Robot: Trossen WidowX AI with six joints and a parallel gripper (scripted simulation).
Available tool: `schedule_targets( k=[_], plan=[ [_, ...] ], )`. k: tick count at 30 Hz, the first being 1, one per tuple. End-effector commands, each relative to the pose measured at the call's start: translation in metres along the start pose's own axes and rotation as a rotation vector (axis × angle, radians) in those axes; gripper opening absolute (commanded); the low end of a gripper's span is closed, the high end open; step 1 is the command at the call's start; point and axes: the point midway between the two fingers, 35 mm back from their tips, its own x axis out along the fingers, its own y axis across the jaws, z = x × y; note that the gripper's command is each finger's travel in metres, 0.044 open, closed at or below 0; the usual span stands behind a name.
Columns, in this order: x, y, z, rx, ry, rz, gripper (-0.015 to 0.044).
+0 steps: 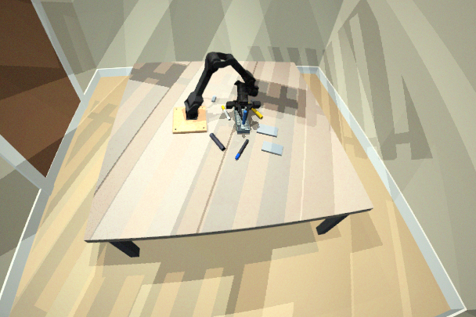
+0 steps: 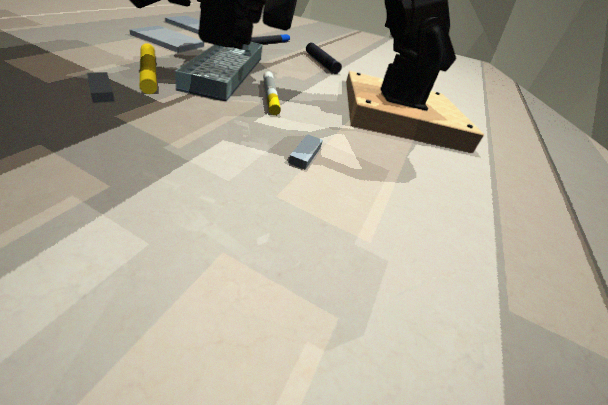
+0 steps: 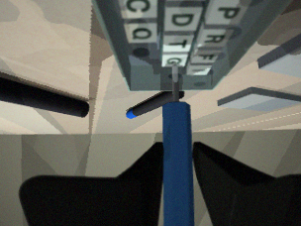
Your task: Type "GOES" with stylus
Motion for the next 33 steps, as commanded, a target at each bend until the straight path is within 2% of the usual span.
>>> schedule_targets(
  k=[1,24,33],
  plan=[
    [0.002,0.000,0.002,-0.010,0.006,0.000,0.0081],
    [0.004,0.000,0.005,-0.010,0.006,0.000,0.0081],
    [-0.014,-0.001,-0.025,-0.010,0.005,0.000,0.0081]
  ],
)
